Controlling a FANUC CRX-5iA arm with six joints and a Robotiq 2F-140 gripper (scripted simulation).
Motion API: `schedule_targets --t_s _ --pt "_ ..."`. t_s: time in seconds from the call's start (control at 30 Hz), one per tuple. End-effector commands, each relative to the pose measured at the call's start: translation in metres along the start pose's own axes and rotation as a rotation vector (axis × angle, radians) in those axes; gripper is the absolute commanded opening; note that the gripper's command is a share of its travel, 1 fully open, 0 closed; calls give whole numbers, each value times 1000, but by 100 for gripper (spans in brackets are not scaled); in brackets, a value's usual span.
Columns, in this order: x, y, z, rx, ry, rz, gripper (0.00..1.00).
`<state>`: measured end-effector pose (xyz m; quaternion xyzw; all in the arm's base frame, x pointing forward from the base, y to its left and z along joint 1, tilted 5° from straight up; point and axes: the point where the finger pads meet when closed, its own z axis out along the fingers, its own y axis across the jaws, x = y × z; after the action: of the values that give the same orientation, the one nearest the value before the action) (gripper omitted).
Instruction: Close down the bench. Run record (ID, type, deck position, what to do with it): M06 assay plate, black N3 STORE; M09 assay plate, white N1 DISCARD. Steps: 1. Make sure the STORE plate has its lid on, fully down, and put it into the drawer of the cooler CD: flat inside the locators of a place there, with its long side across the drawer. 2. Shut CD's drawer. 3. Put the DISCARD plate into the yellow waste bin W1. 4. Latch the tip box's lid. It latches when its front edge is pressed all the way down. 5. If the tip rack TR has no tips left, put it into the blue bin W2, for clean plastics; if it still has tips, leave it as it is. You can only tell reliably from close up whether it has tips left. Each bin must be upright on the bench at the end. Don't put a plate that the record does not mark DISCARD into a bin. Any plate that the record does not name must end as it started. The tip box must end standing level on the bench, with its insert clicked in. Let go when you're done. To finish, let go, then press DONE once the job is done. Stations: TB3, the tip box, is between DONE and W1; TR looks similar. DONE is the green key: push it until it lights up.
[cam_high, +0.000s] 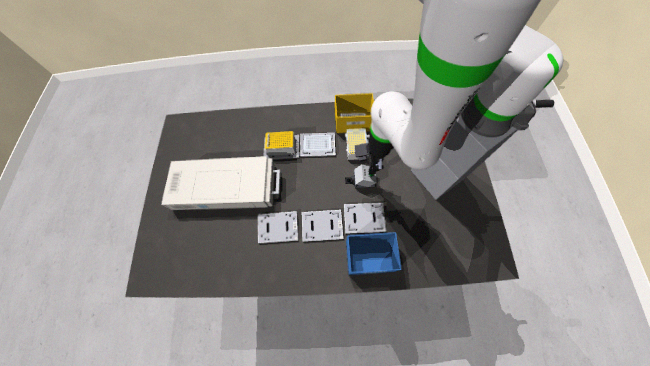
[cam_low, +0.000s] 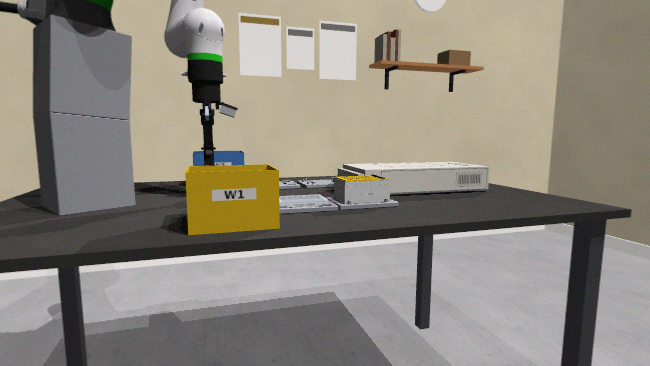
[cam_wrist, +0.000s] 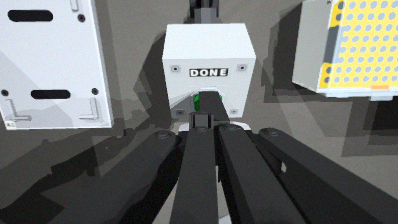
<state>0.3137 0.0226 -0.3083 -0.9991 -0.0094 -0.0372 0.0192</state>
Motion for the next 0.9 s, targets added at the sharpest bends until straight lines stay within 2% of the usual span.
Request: schedule_targets --t_s 0.0,0.87 --pt "1 0 0 7 -1 0 10" --pt "1 0 4 7 -1 0 10"
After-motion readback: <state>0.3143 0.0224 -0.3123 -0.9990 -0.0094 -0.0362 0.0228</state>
